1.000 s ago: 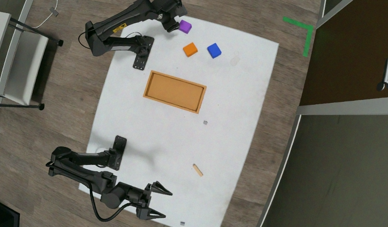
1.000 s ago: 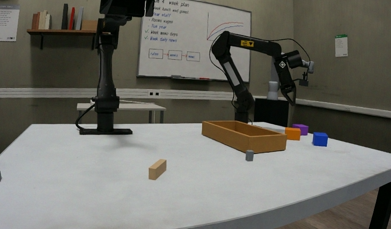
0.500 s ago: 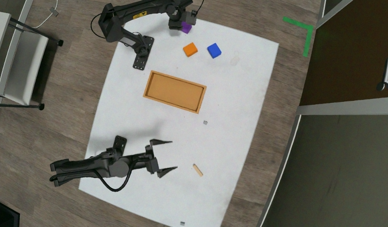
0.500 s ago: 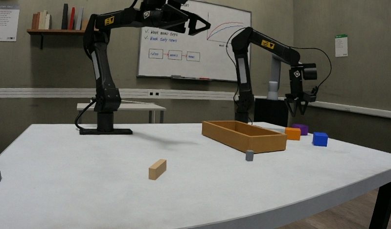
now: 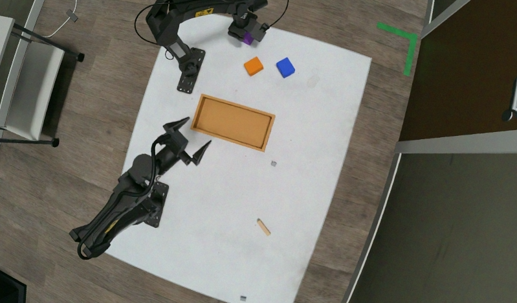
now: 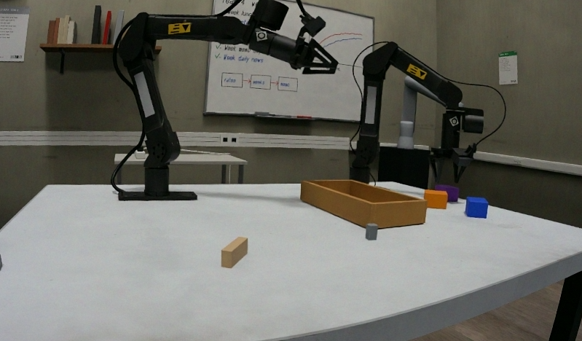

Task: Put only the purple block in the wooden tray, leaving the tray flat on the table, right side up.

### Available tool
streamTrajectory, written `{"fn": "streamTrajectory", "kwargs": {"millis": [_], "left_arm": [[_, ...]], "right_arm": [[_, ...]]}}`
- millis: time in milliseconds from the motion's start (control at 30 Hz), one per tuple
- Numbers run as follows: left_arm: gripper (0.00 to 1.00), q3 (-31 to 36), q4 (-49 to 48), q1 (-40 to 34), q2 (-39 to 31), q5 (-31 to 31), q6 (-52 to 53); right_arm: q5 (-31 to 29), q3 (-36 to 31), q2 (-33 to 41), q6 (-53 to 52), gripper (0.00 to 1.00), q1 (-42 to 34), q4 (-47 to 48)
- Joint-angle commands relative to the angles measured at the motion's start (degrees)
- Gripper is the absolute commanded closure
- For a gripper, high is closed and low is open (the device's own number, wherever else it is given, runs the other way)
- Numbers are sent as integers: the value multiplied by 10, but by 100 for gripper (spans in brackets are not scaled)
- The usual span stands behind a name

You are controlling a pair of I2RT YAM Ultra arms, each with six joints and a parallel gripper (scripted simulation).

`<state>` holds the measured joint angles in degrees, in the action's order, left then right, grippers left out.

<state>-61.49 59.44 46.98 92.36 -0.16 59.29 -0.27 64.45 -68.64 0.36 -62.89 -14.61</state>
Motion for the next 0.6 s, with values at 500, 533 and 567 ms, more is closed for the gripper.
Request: {"fn": "streamTrajectory", "kwargs": {"millis": [500, 533, 567], "left_arm": [[23, -19, 13, 8, -2, 2, 19], [23, -19, 13, 8, -2, 2, 19], [23, -11, 3, 9, 4, 2, 24]], "right_arm": [[-9, 47, -29, 2, 0, -165, -33], [-9, 47, -29, 2, 0, -165, -33], [-9, 48, -29, 2, 0, -164, -33]]}}
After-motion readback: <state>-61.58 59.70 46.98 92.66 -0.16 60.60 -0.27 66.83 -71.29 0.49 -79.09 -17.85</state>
